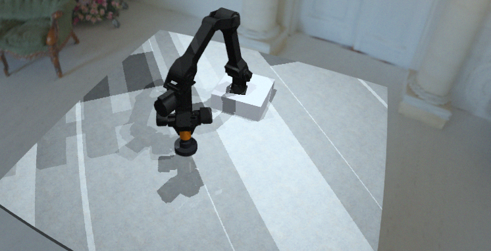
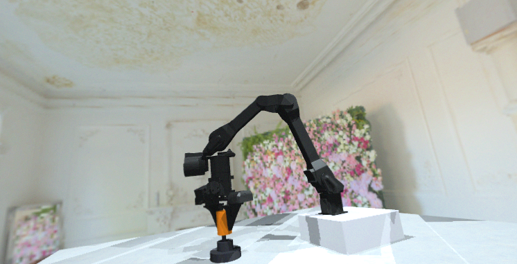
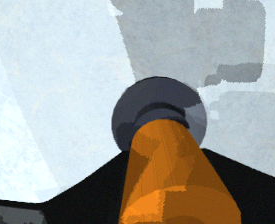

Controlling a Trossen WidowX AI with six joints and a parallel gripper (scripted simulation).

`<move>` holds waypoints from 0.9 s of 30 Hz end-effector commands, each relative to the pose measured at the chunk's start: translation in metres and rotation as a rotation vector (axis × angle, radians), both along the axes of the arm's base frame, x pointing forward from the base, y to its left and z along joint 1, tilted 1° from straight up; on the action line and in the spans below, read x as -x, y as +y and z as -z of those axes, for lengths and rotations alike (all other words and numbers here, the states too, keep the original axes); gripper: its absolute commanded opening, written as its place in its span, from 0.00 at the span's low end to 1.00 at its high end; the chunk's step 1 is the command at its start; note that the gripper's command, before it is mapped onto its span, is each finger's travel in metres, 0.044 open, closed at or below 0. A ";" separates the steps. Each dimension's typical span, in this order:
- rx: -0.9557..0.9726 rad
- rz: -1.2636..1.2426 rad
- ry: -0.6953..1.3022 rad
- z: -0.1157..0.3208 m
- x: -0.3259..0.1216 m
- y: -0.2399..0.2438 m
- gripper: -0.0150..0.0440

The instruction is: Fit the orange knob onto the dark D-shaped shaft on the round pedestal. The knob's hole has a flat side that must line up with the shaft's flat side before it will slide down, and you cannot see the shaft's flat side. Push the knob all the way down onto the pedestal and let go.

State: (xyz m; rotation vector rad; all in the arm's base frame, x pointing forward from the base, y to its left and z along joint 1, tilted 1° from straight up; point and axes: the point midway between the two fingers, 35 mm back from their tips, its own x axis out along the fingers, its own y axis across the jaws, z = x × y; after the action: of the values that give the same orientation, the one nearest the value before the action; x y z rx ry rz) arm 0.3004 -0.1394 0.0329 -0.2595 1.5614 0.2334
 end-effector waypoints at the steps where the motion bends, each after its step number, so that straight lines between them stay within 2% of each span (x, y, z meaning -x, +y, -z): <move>1: 0.006 -0.007 -0.007 -0.003 -0.003 -0.002 0.25; 21: 0.005 -0.007 -0.007 -0.004 0.000 -0.001 0.25; 27: 0.006 -0.175 -0.004 -0.004 0.001 0.000 0.25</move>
State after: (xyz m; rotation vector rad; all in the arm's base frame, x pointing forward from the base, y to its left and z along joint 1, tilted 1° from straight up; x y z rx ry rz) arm 0.3003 -0.1397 0.0352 -0.3350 1.5484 0.3047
